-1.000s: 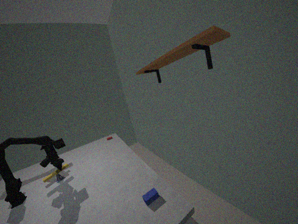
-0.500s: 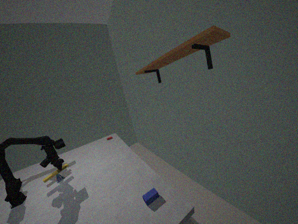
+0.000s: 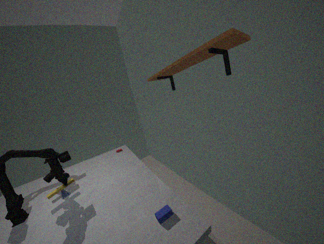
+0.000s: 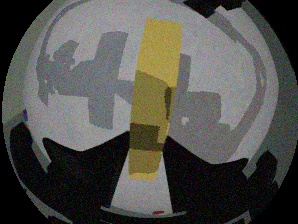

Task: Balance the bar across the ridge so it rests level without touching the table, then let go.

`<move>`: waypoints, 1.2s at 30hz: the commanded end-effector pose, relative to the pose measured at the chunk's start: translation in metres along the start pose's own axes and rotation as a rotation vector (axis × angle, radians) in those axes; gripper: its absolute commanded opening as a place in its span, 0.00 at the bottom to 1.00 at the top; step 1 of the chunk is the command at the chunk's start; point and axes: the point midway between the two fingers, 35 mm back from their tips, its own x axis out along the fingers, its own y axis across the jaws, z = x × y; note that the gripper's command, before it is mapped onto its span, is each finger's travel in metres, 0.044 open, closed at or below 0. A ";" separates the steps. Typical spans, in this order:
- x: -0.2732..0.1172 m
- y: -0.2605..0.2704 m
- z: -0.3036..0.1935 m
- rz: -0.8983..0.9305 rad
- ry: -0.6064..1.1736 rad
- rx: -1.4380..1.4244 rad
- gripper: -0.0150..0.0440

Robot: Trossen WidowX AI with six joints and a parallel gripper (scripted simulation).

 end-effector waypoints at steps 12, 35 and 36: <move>0.002 0.000 0.000 -0.002 0.002 -0.002 0.25; 0.004 0.000 -0.001 -0.002 0.002 -0.002 0.25; 0.004 0.000 -0.001 -0.002 0.002 -0.002 0.25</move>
